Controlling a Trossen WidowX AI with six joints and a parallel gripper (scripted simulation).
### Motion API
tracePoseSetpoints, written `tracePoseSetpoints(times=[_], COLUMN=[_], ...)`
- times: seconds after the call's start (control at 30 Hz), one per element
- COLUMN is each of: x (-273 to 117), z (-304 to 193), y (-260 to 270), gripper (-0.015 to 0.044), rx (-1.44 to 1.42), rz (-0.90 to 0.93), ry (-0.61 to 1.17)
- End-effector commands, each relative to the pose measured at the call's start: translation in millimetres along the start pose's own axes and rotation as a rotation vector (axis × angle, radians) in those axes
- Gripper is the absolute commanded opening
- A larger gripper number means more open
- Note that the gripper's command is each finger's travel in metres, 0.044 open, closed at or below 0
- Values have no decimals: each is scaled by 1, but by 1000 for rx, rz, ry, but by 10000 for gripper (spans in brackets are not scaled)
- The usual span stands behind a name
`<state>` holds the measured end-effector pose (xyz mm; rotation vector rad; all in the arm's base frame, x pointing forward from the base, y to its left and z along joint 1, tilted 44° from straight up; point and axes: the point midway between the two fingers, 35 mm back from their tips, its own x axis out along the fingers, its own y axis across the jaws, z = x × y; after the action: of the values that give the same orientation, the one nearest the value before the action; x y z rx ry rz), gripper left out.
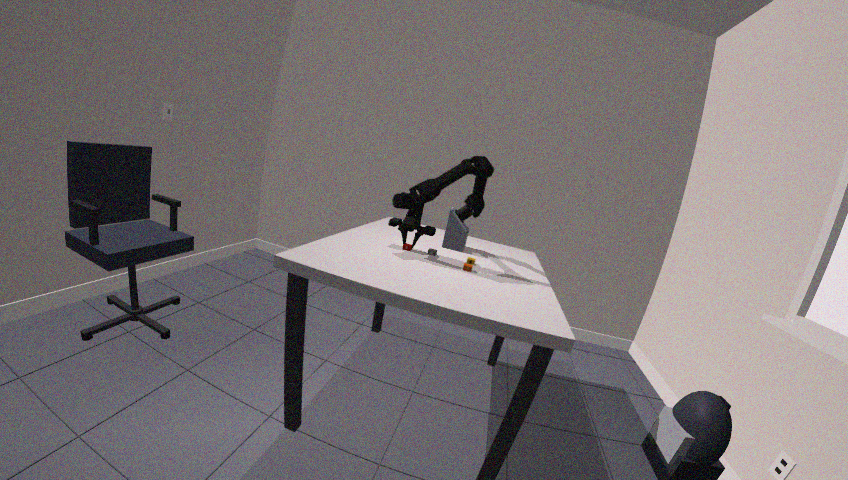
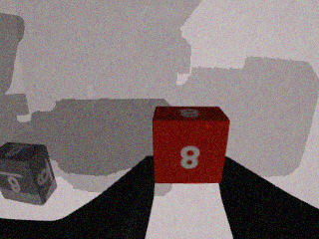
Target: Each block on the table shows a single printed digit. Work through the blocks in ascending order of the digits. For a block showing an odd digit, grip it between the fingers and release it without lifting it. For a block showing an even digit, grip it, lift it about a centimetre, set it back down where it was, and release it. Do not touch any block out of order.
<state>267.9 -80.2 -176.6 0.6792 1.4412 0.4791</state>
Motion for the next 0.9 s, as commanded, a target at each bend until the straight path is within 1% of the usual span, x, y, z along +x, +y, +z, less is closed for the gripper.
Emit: tracePoseSetpoints(times=[0.0,0.3,0.33,0.43,0.53,0.67,0.73,0.83,0.87], x=[0,0,0,-2,-33,-36,-49,-104,-114], z=[1,1,1,1,1,0,2,2,1], y=[0,0,0,0,0,0,-1,-2,-2], gripper=[146,383,400,400,400,400,348,269,242], rx=[3,3,3,3,3,3,3,4,4], rz=[4,4,4,4,2,2,0,-2,-2], ry=[-4,-4,-4,-4,-4,-4,-4,-4,-4])
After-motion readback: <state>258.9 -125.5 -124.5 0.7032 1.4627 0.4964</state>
